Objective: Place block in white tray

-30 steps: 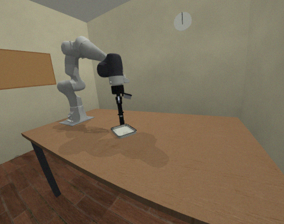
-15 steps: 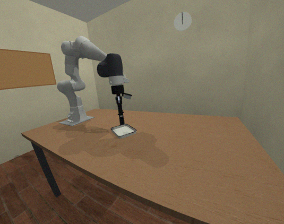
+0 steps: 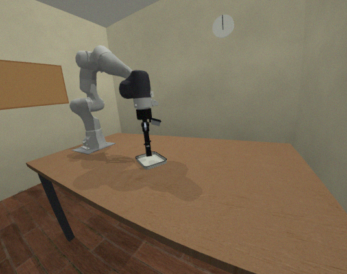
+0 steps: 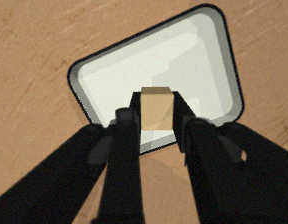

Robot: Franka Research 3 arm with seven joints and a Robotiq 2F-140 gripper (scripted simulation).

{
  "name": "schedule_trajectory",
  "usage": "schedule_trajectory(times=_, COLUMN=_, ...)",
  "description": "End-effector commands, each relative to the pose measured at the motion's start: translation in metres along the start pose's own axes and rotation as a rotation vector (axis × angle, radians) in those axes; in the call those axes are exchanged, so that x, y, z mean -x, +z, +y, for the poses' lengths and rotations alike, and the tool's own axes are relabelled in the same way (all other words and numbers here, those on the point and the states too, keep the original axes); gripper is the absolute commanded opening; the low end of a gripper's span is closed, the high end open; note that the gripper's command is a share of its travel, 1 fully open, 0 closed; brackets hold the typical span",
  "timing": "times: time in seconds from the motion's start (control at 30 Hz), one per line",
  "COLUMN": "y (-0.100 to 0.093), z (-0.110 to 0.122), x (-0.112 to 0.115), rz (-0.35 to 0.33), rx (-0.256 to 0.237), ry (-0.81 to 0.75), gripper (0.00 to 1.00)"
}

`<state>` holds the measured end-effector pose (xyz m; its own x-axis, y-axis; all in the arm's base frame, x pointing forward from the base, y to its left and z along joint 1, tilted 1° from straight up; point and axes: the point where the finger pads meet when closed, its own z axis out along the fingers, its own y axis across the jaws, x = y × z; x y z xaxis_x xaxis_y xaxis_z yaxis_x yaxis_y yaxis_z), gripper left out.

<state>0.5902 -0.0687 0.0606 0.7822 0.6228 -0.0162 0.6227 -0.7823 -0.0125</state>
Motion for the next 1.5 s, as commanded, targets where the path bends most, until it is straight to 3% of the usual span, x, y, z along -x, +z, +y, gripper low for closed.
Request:
schedule_trajectory(times=0.0, y=0.005, z=0.002, x=-0.003, rz=0.011, rx=0.006, ry=-0.003, gripper=0.10)
schedule_trajectory(times=0.43, y=0.028, z=0.002, x=-0.003, rz=0.011, rx=0.006, ry=-0.003, gripper=0.10)
schedule_trajectory(times=1.47, y=0.029, z=0.003, x=-0.004, rz=0.011, rx=0.006, ry=-0.003, gripper=0.10)
